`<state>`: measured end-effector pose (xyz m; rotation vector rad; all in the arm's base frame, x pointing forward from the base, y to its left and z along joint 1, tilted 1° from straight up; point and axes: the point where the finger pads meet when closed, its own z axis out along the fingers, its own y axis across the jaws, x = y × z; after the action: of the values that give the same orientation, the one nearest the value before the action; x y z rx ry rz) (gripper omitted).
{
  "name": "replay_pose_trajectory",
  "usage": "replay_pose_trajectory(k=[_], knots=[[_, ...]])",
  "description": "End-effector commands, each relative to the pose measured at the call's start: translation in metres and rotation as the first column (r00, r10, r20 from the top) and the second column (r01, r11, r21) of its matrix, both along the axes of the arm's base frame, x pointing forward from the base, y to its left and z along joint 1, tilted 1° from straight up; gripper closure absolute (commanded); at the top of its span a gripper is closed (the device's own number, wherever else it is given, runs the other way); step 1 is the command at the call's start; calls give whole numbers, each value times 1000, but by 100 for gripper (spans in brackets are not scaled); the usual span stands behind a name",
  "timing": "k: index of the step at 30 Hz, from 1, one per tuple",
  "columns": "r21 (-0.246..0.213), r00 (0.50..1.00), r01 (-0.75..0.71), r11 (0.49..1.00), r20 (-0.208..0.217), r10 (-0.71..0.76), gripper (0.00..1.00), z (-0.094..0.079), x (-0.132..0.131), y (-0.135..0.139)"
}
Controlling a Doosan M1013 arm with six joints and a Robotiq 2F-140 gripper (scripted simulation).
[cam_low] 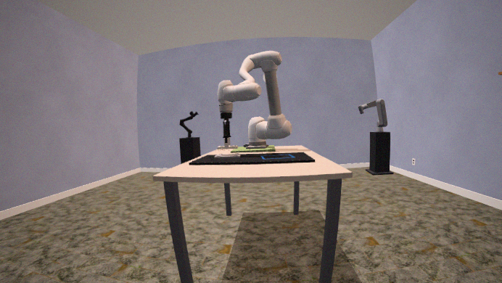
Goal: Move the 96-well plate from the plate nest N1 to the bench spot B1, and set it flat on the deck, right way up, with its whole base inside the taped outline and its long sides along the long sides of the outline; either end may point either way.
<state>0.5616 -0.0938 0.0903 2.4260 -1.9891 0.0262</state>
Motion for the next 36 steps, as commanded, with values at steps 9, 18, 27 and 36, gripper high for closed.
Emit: replay_pose_trajectory(k=[9,18,27,36], knots=[[-1,1000,-3,1000,5,3,100,15,4,2],[-1,1000,-3,1000,5,3,100,15,4,2],[-1,1000,-3,1000,5,3,100,15,4,2],[-1,1000,-3,1000,5,3,100,15,4,2]])
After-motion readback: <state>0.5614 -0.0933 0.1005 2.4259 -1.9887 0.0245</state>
